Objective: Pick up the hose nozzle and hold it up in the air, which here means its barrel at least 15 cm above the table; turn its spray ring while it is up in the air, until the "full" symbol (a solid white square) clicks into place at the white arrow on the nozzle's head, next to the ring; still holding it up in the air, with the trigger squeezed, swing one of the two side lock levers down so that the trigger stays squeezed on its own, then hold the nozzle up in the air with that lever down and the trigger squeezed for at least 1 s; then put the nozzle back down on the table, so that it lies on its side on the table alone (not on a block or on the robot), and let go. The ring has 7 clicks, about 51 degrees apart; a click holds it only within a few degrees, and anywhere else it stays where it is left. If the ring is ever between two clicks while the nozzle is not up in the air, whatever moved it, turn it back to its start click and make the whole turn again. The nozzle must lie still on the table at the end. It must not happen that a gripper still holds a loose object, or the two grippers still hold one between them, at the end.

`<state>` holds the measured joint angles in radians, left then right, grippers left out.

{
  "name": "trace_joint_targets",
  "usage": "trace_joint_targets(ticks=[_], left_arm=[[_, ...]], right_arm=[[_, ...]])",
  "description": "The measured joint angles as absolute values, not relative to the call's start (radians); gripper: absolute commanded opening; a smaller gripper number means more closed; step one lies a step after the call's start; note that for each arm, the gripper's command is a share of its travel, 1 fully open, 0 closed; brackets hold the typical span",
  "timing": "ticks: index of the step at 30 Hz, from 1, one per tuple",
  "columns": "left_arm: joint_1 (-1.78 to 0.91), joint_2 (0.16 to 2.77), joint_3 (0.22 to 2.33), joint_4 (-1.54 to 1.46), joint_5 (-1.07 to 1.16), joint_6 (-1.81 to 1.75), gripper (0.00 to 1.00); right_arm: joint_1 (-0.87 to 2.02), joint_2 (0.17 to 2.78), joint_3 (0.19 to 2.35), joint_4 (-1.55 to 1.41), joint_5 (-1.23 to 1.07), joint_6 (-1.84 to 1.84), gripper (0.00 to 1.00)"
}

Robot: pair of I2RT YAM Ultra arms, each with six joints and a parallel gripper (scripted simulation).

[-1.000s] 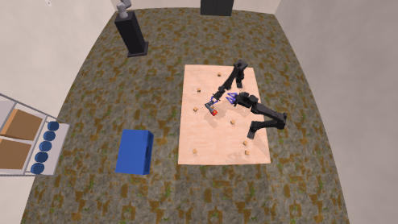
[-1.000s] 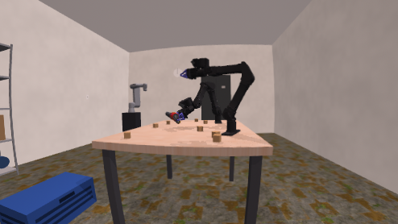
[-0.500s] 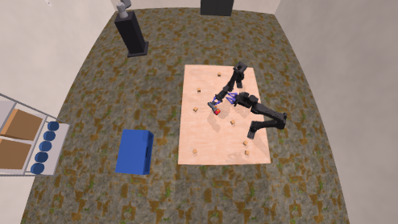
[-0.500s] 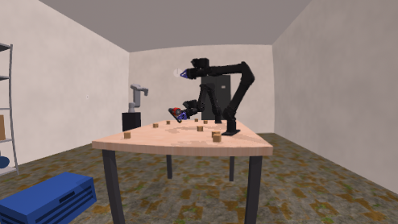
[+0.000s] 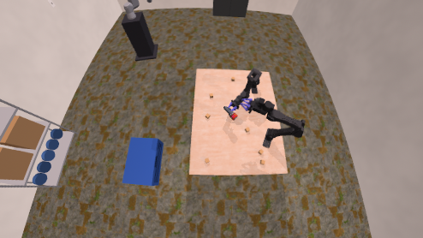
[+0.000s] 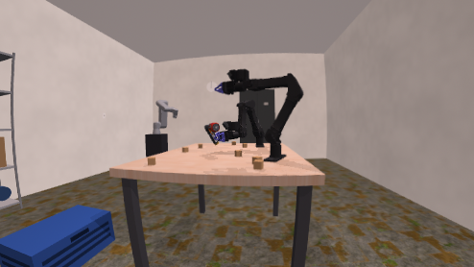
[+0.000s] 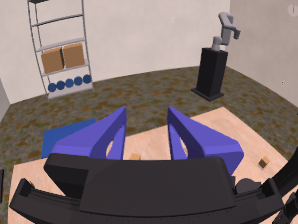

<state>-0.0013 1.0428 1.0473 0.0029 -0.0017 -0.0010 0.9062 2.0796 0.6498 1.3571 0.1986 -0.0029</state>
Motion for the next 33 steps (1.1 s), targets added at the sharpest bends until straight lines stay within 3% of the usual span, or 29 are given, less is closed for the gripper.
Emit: trace_joint_targets(ticks=[33], left_arm=[[-0.001, 1.043, 1.047, 0.003, -0.002, -0.001, 0.37]], right_arm=[[0.908, 2.117, 0.636, 1.462, 0.196, -0.015, 0.35]])
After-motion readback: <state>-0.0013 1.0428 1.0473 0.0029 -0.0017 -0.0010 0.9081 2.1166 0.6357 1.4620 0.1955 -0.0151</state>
